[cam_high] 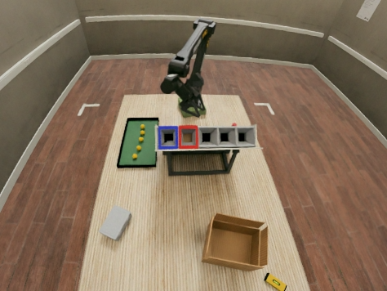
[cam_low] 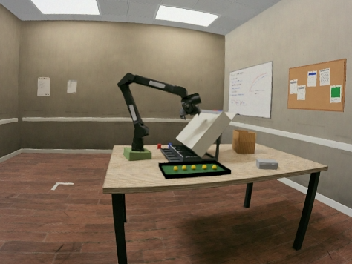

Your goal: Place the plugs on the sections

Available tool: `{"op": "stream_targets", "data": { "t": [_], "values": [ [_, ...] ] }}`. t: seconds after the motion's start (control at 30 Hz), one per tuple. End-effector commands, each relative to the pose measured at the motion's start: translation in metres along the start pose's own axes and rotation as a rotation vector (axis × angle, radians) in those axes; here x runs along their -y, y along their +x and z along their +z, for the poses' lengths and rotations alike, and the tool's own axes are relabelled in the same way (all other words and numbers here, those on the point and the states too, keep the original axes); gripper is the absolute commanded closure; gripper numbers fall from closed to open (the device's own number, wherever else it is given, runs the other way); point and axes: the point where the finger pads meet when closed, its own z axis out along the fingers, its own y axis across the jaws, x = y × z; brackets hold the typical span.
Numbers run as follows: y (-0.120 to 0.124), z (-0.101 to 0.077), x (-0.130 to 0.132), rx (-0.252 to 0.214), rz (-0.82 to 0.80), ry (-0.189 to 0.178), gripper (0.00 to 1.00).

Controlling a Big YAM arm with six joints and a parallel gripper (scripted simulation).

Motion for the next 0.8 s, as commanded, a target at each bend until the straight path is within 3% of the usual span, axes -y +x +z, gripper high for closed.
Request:
{"op": "stream_targets", "data": {
  "t": [0.0,0.23,0.77],
  "values": [
    [-0.039,-0.029,0.030,0.002,-0.061,0.042,0.00],
    [-0.075,-0.055,0.044,0.002,-0.061,0.042,0.00],
    [-0.122,-0.090,0.061,0.004,-0.035,0.025,0.00]
  ]
}}
